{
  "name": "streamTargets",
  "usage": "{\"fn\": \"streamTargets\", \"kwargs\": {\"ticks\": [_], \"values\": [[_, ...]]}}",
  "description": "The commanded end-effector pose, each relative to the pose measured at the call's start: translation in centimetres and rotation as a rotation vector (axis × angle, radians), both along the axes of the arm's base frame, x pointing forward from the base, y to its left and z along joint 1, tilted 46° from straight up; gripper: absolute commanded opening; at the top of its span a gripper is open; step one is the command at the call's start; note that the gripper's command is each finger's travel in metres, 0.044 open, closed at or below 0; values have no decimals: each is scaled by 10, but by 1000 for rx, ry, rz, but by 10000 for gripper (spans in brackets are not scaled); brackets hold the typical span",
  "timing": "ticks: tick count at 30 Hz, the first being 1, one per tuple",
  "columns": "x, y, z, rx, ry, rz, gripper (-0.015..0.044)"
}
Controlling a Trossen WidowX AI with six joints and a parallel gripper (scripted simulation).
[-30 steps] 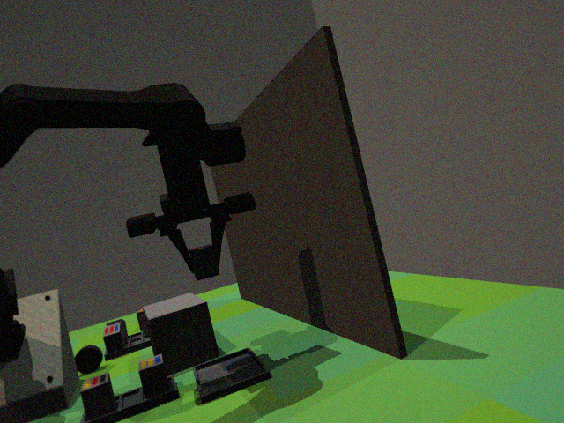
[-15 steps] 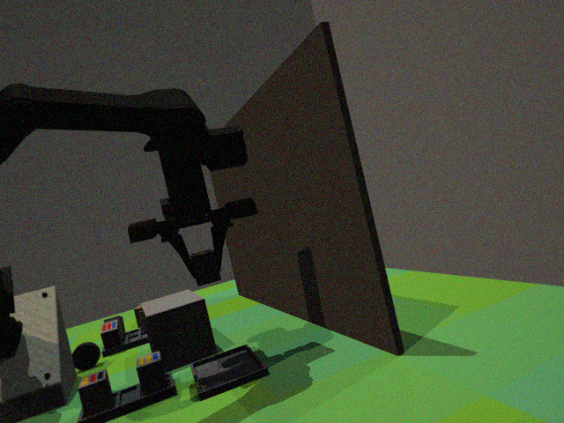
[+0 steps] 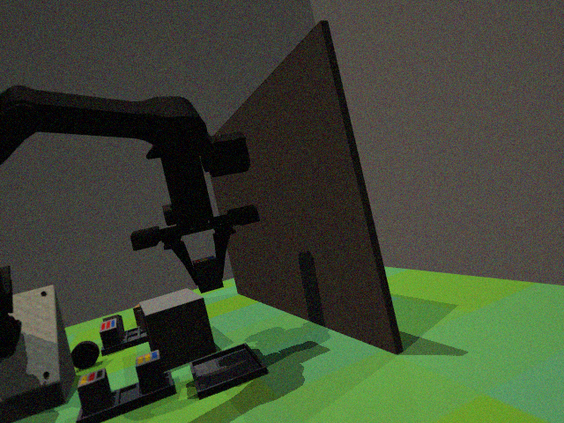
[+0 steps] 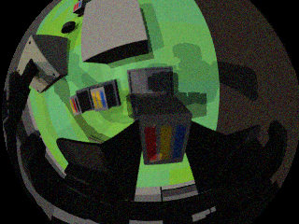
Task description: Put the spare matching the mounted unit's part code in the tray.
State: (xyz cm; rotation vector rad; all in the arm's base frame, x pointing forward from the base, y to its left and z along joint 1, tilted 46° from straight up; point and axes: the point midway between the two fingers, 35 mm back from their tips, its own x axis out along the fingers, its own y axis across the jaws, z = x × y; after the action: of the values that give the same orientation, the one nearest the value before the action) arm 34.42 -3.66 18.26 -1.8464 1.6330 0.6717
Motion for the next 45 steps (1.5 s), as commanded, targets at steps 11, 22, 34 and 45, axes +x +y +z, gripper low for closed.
{"fn": "streamTargets", "kwargs": {"ticks": [11, 22, 34, 45], "values": [[3, -8, -9, 0, 2, 2, 0], [5, -15, -16, 1, 1, 2, 0], [7, -22, -23, 1, 1, 2, 0], [8, -29, -30, 1, 1, 2, 0]]}}
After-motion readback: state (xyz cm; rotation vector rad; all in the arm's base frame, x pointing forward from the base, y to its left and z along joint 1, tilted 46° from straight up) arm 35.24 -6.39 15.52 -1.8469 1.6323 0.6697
